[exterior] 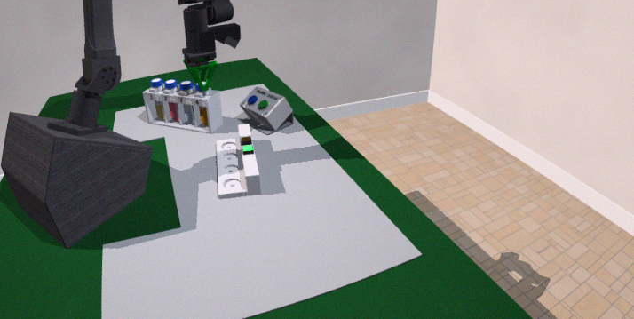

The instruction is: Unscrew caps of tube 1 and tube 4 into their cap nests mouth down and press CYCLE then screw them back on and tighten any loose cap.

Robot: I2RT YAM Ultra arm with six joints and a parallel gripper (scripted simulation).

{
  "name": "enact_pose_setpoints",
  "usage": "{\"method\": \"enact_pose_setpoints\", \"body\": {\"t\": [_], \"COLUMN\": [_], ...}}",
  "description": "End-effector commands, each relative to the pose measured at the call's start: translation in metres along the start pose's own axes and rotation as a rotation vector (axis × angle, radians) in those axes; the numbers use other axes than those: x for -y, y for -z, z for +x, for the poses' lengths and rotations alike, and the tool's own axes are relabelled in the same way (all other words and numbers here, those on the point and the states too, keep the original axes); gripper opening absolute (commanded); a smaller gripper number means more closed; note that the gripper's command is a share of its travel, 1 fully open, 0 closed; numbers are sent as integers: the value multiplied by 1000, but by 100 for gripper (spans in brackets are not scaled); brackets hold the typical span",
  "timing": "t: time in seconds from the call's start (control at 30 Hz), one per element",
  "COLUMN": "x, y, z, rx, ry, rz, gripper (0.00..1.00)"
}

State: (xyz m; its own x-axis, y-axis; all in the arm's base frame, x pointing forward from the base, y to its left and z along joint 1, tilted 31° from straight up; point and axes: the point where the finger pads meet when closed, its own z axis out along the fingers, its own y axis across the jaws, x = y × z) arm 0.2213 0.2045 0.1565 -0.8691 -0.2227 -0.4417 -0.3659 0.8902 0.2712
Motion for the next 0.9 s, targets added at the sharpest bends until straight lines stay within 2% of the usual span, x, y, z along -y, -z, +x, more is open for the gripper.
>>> {"method": "enact_pose_setpoints", "body": {"t": [0.0, 0.1, 0.4, 0.47, 0.87], "x": [-1, -1, -1, -1, -1], "y": [2, 2, 3, 3, 3], "z": [-2, -2, -2, -2, -2], "rx": [10, 10, 11, 11, 11], "ry": [-3, -3, 357, 357, 837], "rz": [-4, -4, -2, -2, 0], "gripper": [49, 49, 49, 49, 49]}}
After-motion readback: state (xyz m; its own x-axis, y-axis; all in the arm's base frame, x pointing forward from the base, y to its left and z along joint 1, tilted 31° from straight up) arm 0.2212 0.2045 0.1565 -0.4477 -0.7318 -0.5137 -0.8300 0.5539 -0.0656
